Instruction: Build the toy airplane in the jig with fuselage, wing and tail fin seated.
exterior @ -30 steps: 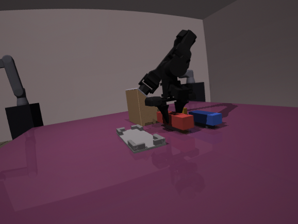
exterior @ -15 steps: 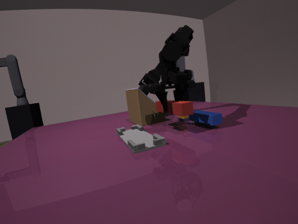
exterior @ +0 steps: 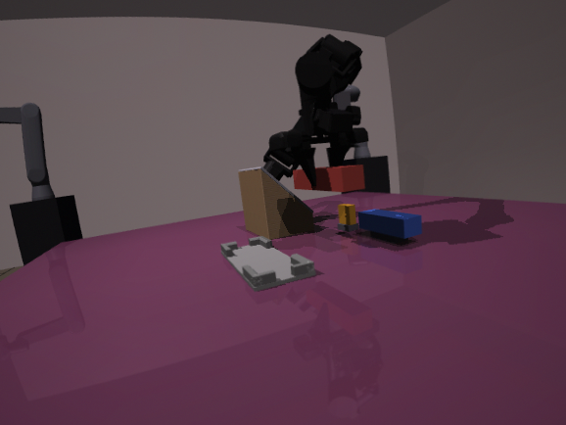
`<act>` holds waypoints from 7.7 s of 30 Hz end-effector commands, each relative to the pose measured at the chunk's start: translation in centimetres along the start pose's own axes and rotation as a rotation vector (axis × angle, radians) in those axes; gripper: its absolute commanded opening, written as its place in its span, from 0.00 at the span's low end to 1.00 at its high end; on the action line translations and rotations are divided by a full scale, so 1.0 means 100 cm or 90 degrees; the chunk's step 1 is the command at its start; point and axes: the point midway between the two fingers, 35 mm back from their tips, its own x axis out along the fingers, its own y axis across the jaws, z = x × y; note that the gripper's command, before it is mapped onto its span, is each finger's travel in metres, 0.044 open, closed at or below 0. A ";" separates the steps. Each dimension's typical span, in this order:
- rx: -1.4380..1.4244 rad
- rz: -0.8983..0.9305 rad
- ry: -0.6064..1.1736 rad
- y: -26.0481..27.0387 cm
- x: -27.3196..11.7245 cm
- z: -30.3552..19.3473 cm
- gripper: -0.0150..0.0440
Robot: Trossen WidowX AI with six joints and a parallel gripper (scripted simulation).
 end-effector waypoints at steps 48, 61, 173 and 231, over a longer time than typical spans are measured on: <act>0.041 -0.006 -0.004 -0.123 0.033 0.007 0.25; 0.050 -0.005 -0.004 -0.147 0.047 0.003 0.39; 0.032 -0.034 -0.004 -0.027 -0.018 0.054 1.00; 0.011 0.004 -0.004 0.103 0.095 0.054 1.00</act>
